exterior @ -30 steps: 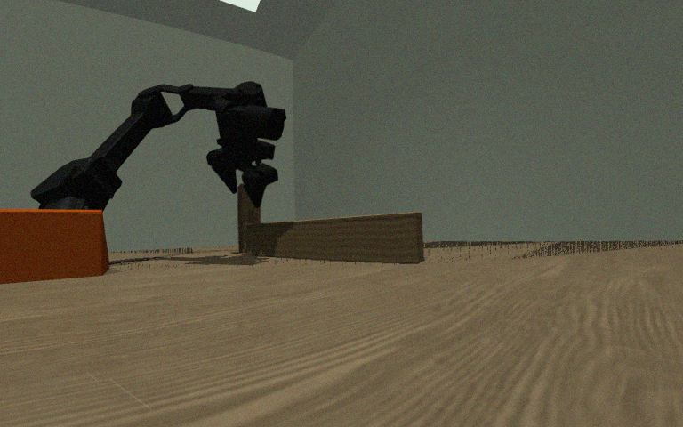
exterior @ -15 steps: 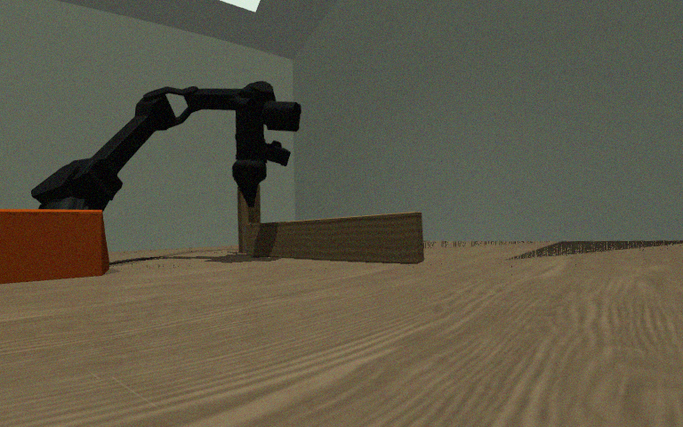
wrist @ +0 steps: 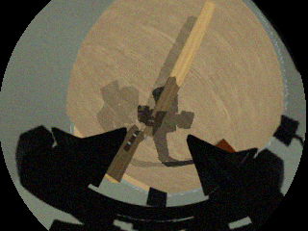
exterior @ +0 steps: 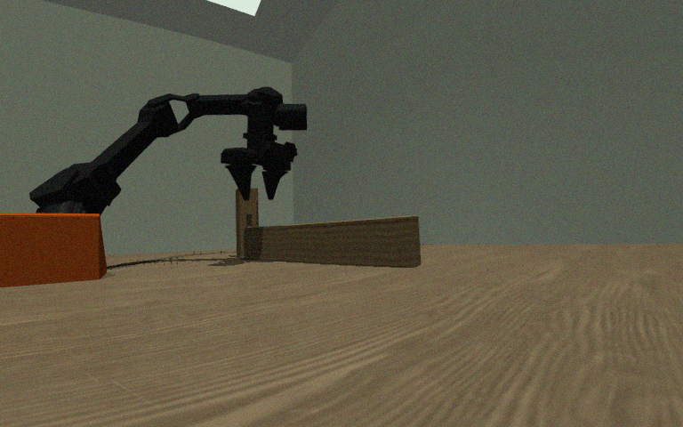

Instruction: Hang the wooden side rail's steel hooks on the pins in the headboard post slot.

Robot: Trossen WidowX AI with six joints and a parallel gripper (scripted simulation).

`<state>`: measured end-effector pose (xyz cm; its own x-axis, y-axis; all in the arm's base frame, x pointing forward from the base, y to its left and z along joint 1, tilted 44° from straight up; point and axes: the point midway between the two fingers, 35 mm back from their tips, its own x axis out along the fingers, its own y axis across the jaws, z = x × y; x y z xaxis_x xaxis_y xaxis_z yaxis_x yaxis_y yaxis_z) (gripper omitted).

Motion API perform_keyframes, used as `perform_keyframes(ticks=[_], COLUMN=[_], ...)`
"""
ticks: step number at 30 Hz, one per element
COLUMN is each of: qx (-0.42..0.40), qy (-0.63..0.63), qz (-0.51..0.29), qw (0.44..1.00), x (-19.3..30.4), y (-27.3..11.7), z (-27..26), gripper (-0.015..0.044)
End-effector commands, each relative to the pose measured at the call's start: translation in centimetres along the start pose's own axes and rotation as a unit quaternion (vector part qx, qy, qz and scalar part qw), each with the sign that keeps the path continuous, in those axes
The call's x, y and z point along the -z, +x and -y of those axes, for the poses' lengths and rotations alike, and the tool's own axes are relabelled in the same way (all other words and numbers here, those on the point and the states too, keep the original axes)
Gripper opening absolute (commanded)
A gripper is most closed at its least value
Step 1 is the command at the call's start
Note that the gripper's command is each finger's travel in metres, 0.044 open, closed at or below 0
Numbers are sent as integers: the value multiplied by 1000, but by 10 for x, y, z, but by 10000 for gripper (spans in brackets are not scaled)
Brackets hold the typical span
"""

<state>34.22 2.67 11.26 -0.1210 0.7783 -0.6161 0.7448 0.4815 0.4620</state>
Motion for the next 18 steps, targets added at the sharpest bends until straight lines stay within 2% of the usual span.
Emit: perform_keyframes(ticks=[1, 13, 18], qx=[47, 47, 47], qy=[160, 160, 160], qz=[58, 58, 57], qw=[984, 984, 984], x=[-13, -13, -16], y=[-7, -6, 23], z=[-7, -7, -4], gripper=[440, 440, 440])
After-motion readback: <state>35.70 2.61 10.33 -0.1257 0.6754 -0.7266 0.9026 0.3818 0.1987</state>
